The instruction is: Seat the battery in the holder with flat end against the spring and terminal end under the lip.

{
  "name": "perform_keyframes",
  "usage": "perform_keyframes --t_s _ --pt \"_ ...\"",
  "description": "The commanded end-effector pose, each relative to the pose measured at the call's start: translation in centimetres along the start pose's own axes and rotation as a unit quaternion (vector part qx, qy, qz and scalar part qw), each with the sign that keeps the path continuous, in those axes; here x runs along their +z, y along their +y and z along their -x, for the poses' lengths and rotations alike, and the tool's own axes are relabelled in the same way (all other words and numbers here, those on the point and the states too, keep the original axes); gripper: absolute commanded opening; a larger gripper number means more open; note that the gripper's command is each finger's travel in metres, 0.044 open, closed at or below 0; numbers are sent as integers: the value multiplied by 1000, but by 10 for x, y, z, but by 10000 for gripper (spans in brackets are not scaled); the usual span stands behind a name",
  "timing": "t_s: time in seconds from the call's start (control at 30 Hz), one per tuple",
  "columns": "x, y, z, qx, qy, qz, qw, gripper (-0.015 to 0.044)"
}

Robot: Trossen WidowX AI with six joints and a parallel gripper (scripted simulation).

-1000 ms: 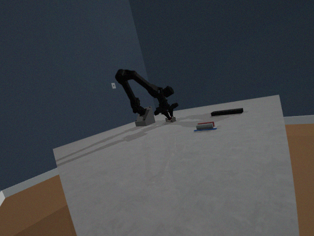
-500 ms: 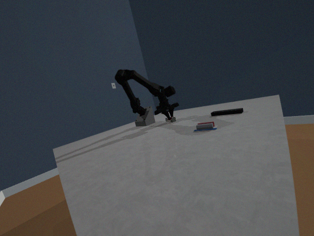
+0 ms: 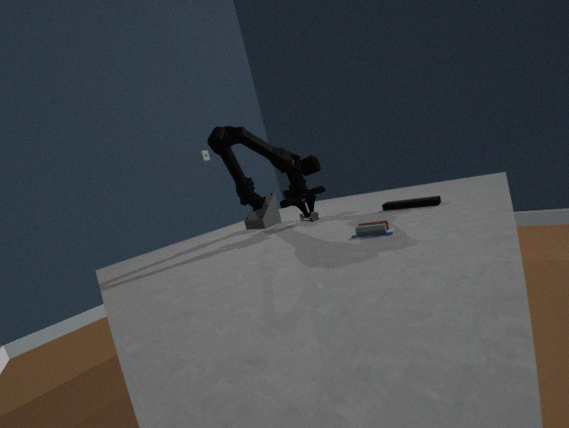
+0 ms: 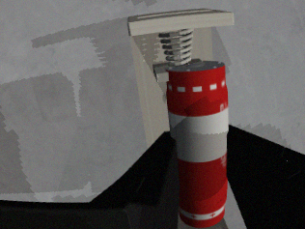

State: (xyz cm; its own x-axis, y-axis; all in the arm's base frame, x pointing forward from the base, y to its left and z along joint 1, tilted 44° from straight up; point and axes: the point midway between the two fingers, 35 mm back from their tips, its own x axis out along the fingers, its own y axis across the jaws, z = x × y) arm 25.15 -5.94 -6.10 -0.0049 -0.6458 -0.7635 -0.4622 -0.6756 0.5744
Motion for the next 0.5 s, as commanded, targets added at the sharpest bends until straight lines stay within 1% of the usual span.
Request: perform_keyframes --t_s 0.0,0.47 --pt "6 4 -4 4 -26 3 1000 65" --pt "4 5 -4 -6 -74 1 997 65"
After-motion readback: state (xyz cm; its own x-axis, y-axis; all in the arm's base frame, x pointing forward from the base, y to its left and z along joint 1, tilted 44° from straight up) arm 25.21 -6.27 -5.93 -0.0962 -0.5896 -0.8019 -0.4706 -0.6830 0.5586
